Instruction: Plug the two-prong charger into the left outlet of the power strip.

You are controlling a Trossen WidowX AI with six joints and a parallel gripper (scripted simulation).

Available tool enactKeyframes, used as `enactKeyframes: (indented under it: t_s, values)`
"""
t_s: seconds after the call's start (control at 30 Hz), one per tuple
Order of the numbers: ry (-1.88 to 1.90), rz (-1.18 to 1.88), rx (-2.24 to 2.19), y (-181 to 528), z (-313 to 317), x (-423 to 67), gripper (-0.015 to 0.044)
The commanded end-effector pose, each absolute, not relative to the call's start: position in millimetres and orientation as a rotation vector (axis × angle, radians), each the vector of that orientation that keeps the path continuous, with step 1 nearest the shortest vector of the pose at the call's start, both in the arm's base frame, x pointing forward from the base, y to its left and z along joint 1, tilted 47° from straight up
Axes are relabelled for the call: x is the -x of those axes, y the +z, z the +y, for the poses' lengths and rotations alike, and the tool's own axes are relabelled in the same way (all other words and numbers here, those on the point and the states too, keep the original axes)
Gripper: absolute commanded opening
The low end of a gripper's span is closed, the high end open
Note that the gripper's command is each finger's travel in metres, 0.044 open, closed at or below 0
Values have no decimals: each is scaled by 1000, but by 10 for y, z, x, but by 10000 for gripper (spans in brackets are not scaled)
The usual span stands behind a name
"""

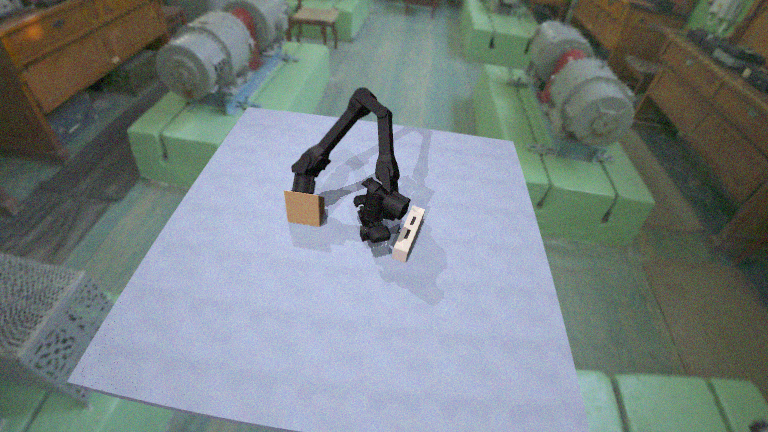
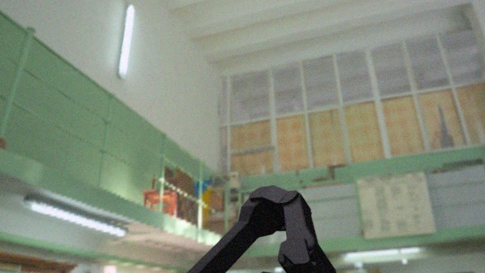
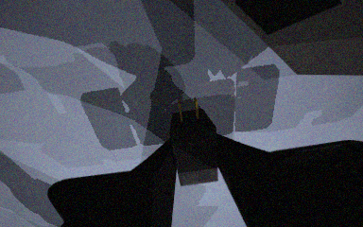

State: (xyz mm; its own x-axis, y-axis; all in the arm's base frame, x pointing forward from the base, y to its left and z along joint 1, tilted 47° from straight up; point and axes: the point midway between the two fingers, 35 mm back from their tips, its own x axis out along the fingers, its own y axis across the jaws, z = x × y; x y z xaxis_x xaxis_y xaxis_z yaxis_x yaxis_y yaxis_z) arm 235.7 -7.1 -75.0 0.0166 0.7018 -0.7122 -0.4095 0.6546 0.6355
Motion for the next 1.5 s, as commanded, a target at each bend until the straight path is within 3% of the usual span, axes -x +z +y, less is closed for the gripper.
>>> enactKeyframes:
  t_s: [0.0,0.4,1.47]
  values:
    - [878,1285,-273,-695,-151,-2367,0]
    - [877,1289,-283,-394,-483,-2270,0]
    - [694,1409,-518,-304,-158,-2451,0]
